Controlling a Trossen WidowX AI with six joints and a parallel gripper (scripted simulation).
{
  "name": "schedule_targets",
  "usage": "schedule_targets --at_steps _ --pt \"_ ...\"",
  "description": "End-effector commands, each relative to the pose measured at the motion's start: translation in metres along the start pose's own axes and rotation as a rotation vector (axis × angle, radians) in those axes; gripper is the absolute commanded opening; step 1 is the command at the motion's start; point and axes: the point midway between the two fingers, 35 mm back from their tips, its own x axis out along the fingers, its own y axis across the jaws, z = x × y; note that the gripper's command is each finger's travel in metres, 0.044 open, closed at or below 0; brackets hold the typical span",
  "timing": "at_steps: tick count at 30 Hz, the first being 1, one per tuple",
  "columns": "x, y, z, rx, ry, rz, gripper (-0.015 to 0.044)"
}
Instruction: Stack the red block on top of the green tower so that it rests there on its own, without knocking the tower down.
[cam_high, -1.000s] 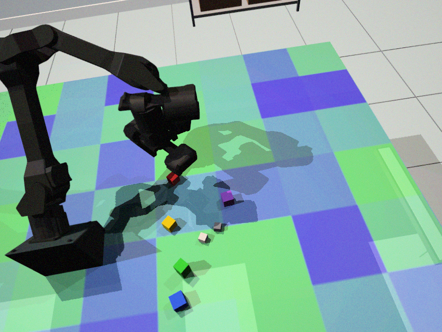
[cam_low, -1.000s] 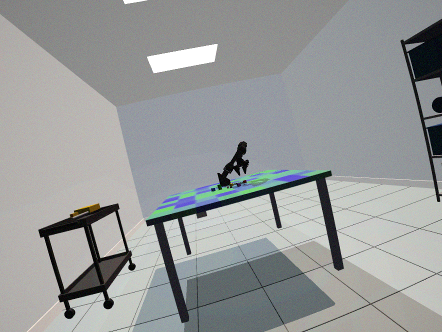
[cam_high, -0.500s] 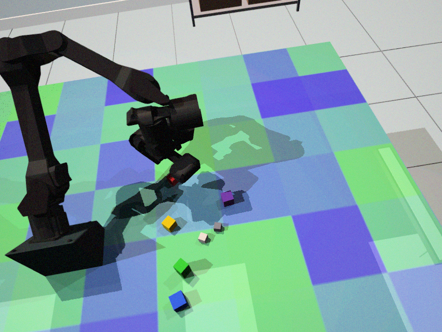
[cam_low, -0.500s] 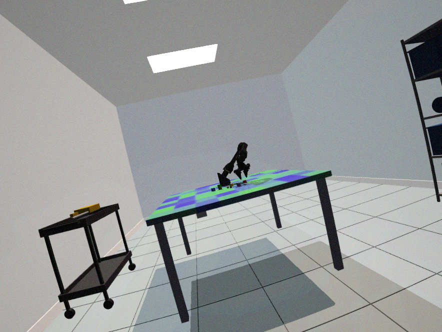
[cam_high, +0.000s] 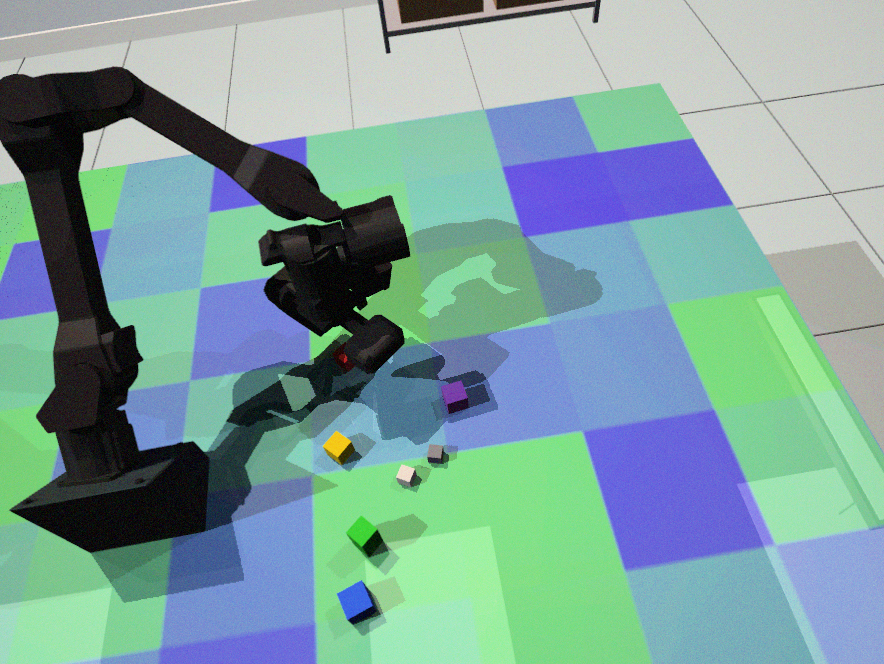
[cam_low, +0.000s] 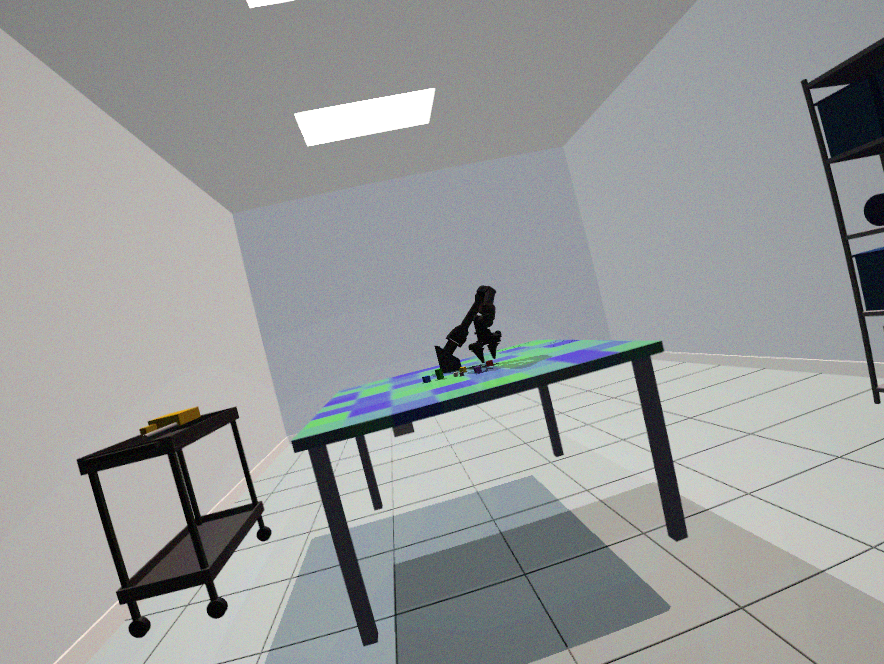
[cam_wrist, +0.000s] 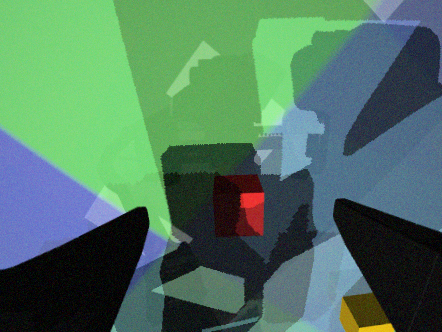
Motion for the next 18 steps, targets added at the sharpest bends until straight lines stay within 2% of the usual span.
schedule_targets --at_steps 1,18 --pt "0.007 0.000 -0.002 0.007 0.004 0.004 0.0440" --pt "0.017 0.001 -0.002 0.007 0.003 0.005 0.0440"
